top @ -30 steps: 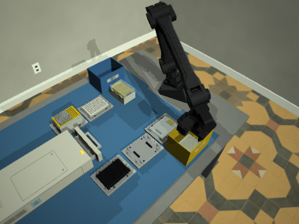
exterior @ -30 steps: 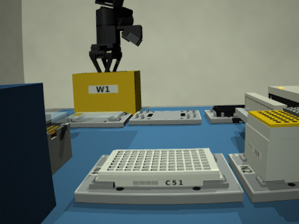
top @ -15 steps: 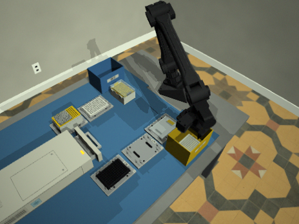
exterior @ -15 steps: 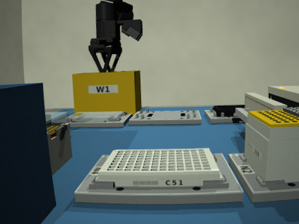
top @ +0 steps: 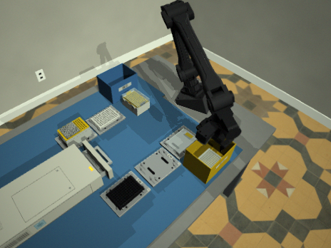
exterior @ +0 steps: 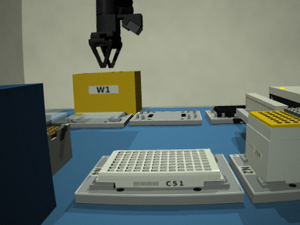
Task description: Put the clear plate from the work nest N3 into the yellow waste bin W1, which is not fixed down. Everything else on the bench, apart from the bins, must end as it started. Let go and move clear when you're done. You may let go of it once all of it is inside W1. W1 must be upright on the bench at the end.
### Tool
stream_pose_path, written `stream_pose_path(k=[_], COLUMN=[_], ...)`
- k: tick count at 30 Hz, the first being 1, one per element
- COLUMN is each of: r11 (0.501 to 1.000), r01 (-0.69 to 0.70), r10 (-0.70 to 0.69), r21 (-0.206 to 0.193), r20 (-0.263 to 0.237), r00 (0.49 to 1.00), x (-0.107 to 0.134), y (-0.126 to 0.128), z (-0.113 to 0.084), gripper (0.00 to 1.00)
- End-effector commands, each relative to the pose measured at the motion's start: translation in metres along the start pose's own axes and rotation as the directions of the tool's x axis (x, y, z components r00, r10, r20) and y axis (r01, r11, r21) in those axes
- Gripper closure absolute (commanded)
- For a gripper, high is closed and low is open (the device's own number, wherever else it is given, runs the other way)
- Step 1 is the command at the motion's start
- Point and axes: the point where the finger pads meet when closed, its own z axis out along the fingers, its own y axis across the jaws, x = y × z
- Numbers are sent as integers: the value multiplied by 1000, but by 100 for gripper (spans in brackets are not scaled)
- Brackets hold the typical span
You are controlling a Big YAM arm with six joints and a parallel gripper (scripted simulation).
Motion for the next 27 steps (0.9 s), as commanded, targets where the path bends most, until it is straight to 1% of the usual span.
stream_pose_path(k=[1, 2, 3, 8, 27], r11=[998, 998, 999, 999, 999], r01=[-13, -13, 0, -2, -2], r10=[16, 16, 1, 3, 3], r21=[-67, -67, -36, -45, -45], r20=[39, 39, 24, 28, 28], r00=[999, 999, 1000, 1000, 1000], x=[-11, -11, -7, -8, -8], y=[20, 20, 23, 23, 23], z=[-38, -38, -22, -25, -25], gripper=[0, 0, 0, 0, 0])
